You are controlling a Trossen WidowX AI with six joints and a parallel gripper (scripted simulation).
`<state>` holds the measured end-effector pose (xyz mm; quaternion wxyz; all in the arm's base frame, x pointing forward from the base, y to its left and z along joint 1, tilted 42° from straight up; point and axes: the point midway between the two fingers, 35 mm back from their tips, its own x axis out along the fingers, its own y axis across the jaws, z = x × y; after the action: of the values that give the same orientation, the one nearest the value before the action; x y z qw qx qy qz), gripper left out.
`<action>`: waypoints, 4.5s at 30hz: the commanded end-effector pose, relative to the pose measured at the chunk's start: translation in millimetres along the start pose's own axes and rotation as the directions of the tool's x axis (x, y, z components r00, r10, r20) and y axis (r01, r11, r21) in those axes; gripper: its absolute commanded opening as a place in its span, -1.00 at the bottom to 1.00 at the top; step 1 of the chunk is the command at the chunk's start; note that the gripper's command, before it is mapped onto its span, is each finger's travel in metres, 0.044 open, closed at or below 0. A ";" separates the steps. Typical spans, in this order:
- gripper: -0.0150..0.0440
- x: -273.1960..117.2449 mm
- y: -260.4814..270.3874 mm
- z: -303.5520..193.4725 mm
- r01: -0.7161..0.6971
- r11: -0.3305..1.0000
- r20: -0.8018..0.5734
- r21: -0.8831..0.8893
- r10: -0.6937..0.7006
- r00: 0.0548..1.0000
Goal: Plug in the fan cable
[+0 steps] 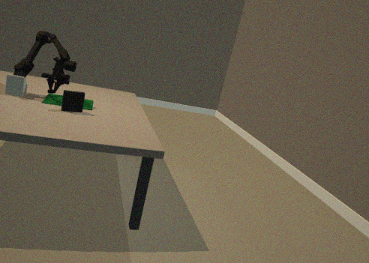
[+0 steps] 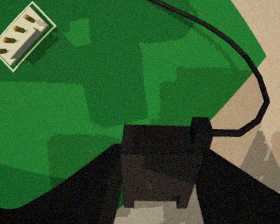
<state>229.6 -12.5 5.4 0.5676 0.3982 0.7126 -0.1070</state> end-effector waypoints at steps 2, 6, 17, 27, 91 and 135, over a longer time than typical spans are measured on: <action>-0.49 5.5 -2.6 -2.1 0.059 0.998 0.048 0.003 -0.059 0.997; -0.49 10.0 -4.2 -3.2 0.104 0.995 0.092 0.008 -0.104 0.990; -0.49 19.2 -7.5 -4.4 0.200 0.979 0.229 0.032 -0.201 0.952; -0.49 23.7 -8.3 -4.4 0.246 0.967 0.365 0.065 -0.253 0.896; -0.49 -4.7 14.3 -27.9 -0.257 0.966 0.955 0.030 0.049 0.294; -0.49 3.9 17.6 -27.7 -0.239 0.970 0.952 0.041 0.035 0.305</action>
<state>221.3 16.5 18.2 0.8457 0.3684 0.2003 -0.3300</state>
